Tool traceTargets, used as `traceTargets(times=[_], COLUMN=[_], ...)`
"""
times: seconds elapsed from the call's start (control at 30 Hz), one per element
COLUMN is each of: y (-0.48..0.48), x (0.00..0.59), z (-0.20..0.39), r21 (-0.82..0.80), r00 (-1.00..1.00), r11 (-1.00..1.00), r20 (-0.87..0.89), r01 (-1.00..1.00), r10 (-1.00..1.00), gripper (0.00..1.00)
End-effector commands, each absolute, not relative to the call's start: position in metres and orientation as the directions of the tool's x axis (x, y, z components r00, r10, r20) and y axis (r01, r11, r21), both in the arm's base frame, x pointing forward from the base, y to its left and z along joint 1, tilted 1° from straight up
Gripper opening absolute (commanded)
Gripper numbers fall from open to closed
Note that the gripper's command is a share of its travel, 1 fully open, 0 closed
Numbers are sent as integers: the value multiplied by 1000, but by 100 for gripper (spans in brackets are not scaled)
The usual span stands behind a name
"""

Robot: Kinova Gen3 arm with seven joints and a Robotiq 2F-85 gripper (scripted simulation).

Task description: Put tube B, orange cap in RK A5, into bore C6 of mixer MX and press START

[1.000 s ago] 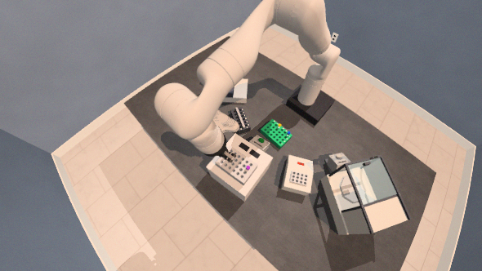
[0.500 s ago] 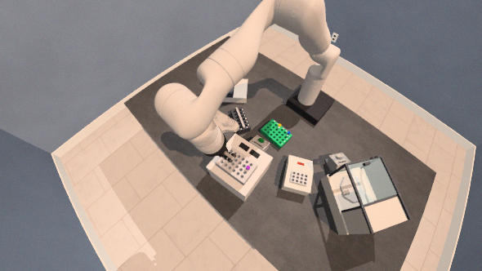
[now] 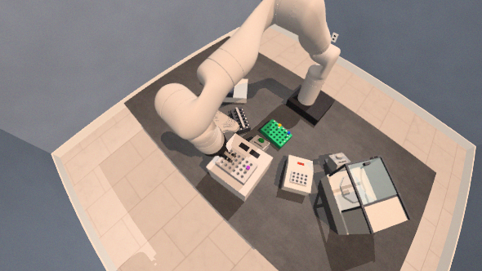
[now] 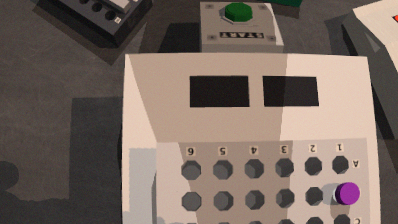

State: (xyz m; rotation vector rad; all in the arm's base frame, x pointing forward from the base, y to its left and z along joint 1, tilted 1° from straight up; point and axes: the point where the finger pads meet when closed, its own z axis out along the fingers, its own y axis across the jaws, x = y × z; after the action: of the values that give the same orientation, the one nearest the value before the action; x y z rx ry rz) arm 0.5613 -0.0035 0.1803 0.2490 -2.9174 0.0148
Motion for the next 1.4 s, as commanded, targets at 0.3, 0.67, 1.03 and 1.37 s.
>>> traceTargets(times=[0.3, 0.67, 1.03, 1.37], y=[-3, -3, -3, -3], x=[562, 562, 562, 562], z=[178, 176, 174, 173], r21=[8, 8, 8, 8], r00=[-963, -963, -963, -963], r11=[986, 986, 986, 986], r20=[210, 210, 210, 210], r01=[-169, -169, -169, -169], r10=[-166, -166, -166, -166], gripper=[21, 21, 21, 42])
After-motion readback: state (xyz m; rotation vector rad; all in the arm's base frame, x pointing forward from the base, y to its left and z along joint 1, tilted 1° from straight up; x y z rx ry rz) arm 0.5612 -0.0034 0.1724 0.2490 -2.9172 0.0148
